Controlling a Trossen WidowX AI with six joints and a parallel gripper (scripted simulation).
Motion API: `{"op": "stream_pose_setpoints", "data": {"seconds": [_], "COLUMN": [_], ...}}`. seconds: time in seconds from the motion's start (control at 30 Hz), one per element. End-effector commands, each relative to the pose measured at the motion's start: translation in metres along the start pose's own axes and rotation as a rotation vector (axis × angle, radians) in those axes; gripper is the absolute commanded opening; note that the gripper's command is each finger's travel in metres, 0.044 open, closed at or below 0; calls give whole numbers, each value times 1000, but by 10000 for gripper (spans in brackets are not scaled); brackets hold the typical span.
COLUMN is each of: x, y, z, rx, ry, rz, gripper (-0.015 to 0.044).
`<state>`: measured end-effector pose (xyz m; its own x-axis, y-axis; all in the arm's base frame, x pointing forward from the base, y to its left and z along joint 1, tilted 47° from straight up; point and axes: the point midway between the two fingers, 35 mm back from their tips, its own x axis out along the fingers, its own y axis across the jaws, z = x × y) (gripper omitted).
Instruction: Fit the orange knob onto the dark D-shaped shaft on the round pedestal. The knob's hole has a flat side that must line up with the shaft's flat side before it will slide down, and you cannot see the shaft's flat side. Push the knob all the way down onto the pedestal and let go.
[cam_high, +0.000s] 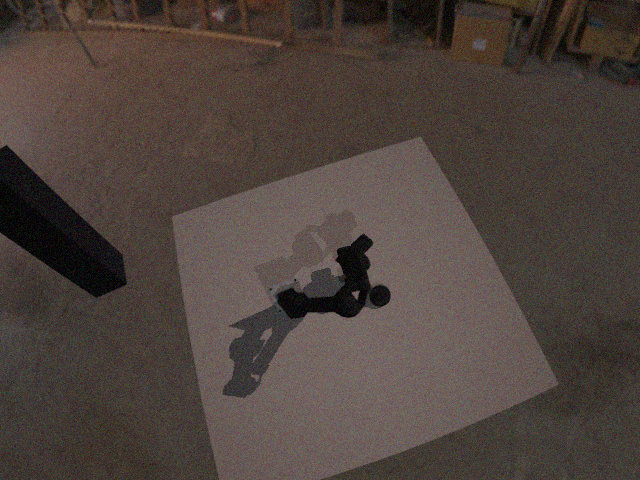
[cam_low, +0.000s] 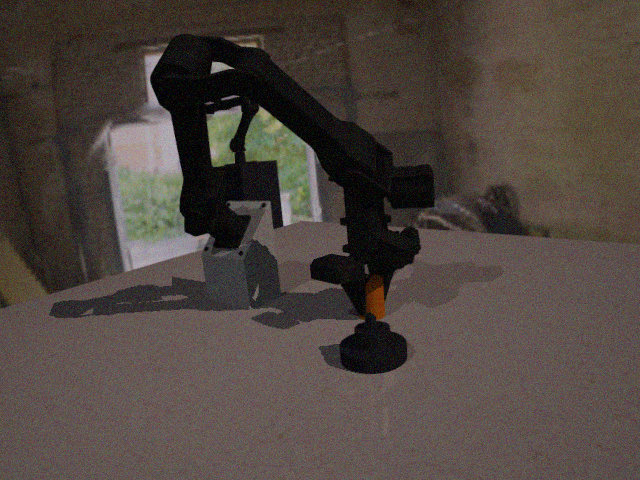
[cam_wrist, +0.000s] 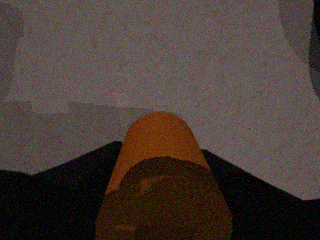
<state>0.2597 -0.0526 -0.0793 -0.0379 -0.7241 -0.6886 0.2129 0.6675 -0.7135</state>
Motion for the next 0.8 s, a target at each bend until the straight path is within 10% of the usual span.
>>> {"op": "stream_pose_setpoints", "data": {"seconds": [0.0, 0.2, 0.77], "x": [0, -15, -131], "y": [0, 4, 13], "z": [0, 4, 3], "rx": [-5, -6, -7], "ry": [-2, -3, 0], "rz": [-1, 6, 10], "gripper": [144, 6, 0]}}
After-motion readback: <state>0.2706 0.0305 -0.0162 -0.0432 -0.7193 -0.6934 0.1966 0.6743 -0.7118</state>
